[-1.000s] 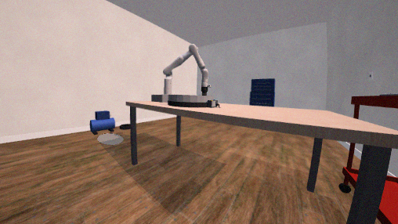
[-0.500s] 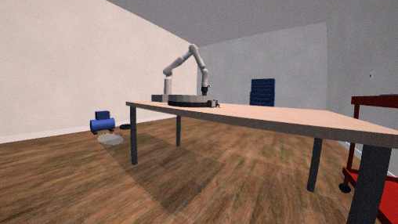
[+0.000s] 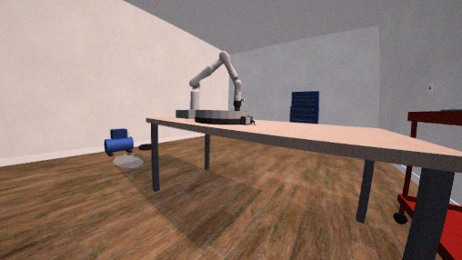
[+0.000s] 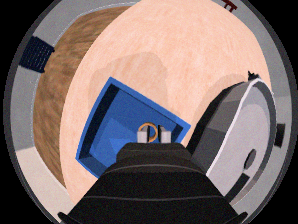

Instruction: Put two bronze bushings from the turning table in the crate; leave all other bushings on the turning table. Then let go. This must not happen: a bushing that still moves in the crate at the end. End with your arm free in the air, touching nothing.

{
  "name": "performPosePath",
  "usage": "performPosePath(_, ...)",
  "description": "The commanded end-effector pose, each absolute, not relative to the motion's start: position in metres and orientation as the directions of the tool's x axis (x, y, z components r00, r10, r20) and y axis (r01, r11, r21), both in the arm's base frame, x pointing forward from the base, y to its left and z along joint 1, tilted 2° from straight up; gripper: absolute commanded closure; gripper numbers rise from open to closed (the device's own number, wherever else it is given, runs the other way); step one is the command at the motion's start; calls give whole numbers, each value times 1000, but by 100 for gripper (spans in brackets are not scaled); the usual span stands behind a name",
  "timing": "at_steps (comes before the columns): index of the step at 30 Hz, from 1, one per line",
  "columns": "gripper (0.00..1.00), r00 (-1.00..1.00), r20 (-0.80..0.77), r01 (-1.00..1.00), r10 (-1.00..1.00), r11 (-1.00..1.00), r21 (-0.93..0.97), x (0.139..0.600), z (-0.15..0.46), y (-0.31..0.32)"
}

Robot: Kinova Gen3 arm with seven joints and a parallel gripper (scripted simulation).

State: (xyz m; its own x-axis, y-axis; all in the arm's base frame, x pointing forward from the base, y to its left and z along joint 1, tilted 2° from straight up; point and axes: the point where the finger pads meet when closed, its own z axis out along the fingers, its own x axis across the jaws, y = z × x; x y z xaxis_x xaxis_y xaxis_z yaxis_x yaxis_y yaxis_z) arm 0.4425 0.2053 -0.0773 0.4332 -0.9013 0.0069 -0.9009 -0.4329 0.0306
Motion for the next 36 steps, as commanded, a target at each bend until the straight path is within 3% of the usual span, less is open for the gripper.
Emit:
performPosePath(1, 58, 433, 7, -901, -901, -433, 28, 443, -76, 206)
performPosePath(36, 58, 433, 7, -901, -901, -433, 29, 444, -65, 205)
